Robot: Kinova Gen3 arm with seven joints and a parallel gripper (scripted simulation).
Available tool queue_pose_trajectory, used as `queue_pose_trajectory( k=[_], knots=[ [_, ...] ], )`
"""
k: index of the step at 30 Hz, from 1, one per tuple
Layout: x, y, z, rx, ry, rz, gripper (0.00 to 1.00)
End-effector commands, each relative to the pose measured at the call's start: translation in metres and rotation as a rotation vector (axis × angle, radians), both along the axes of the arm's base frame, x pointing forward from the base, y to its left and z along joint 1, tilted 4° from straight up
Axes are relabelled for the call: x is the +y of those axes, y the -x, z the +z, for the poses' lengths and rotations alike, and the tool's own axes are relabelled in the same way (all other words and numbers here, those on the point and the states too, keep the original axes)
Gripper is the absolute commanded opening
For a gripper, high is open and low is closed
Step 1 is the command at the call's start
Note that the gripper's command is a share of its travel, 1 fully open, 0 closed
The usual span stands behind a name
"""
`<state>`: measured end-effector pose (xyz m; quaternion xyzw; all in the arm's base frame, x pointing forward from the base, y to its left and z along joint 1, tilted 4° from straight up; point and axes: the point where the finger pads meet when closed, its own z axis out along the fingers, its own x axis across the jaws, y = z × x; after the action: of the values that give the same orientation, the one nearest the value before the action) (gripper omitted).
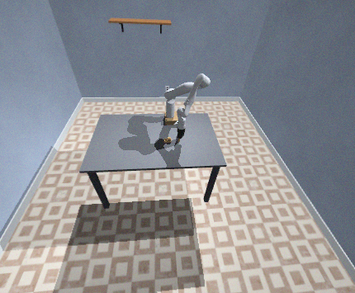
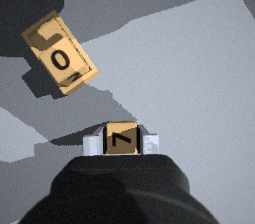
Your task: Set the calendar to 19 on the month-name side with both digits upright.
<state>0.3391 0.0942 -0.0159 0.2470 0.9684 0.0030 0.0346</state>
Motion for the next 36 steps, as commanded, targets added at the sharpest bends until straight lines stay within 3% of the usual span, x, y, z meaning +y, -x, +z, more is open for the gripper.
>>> queue_pose_trajectory(
  k=[1,17,25,36],
  knots=[
    [0.0,0.0,0.0,-0.001,-0.001,0.0,0.57],
    [0.0,0.0,0.008,-0.001,-0.001,0.0,0.57],
    [0.001,0.002,0.031,-0.001,-0.001,0.0,0.57],
    [0.001,0.005,0.084,-0.001,-0.001,0.0,0.57]
  ],
)
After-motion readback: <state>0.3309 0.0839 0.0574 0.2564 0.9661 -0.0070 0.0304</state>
